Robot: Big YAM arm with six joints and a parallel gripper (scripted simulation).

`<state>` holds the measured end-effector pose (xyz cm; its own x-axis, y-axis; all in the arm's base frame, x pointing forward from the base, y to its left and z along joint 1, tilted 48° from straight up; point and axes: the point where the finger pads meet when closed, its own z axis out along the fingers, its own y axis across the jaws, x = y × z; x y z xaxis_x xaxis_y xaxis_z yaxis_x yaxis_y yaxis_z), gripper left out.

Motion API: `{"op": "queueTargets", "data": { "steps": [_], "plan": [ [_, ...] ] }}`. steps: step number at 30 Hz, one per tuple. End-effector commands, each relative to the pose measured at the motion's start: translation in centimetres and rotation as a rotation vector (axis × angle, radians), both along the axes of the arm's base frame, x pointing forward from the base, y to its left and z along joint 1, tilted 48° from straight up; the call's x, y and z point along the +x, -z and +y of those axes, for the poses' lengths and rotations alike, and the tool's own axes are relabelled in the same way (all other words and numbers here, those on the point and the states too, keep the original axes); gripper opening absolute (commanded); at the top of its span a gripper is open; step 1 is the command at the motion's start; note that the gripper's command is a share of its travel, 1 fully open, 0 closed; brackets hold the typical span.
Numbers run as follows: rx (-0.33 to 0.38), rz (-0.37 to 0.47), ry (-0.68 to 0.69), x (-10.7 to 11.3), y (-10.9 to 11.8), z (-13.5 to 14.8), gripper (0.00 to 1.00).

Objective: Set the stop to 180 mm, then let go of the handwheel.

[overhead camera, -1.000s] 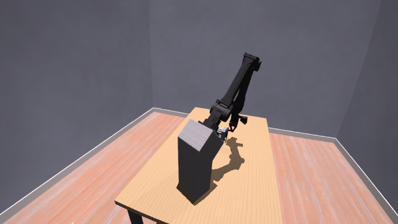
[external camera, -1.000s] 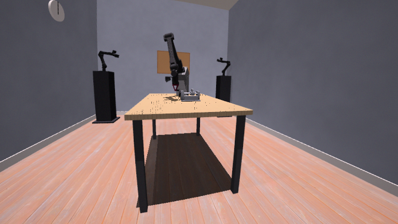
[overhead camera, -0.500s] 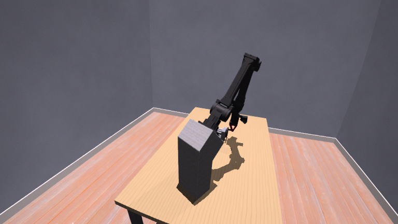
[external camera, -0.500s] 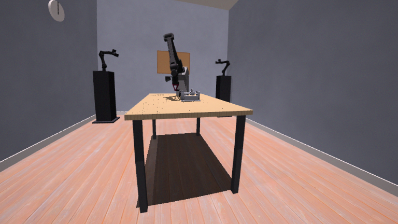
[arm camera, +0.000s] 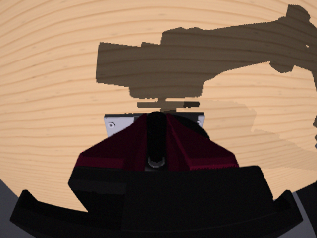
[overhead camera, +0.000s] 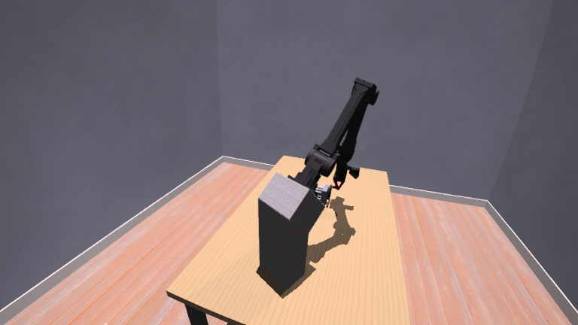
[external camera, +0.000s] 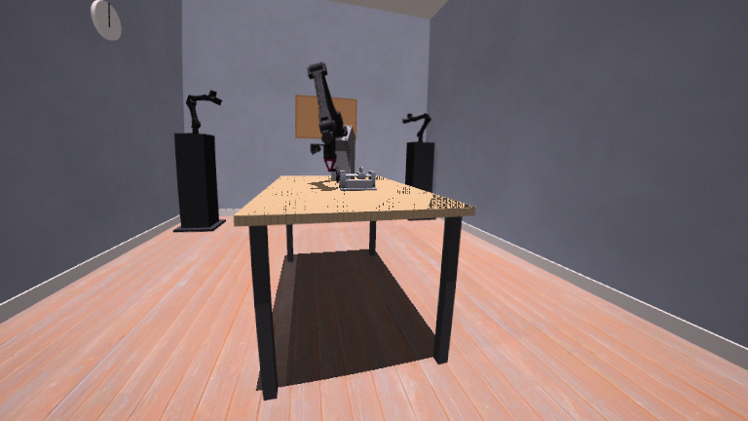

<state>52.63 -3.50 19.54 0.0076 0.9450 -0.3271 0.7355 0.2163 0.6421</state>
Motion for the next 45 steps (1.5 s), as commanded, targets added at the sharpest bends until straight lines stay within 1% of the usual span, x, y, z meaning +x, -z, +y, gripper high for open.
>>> {"op": "queueTargets", "data": {
  "steps": [1, 3, 9, 12, 15, 16, 18, 19, 20, 23, 26, 28, 30, 32, 33, 35, 37, 38, 45],
  "plan": [
    [0.008, -0.113, -0.026, 1.9, -5.2, 1.5, 0.06],
    [0.006, -0.077, -0.028, 2.6, -3.3, 1.5, 0.06],
    [-0.002, -0.073, -0.036, 4.4, -2.8, 1.4, 0.06],
    [-0.002, -0.073, -0.031, 4.9, -2.7, 1.1, 0.06],
    [-0.002, -0.073, -0.031, 4.9, -2.7, 1.1, 0.06],
    [-0.002, -0.115, -0.036, 4.5, -5.0, 1.3, 0.06],
    [-0.002, -0.115, -0.034, 4.6, -4.9, 1.2, 0.06],
    [-0.002, -0.104, -0.03, 4.8, -4.2, 0.9, 0.06],
    [-0.003, -0.073, -0.024, 5.1, -2.3, 0.5, 0.06],
    [-0.004, -0.071, -0.009, 5.6, -1.2, -0.7, 0.06],
    [-0.004, -0.07, -0.009, 6.1, 0.0, -1.1, 0.06],
    [-0.004, -0.069, -0.009, 6.4, 0.5, -1.3, 0.06],
    [-0.004, -0.069, -0.02, 6.5, 0.7, -0.7, 0.06],
    [-0.004, -0.069, -0.02, 6.5, 0.7, -0.7, 0.06],
    [-0.003, -0.076, -0.032, 6.5, 0.2, 0.1, 0.06],
    [-0.003, -0.074, -0.031, 6.5, 0.4, -0.1, 0.06],
    [-0.004, -0.06, -0.021, 6.1, 1.5, -0.8, 0.06],
    [-0.003, -0.041, -0.012, 5.4, 2.7, -1.3, 0.06],
    [-0.004, -0.04, -0.009, 4.7, 4.8, -2.2, 0.06]
  ]
}}
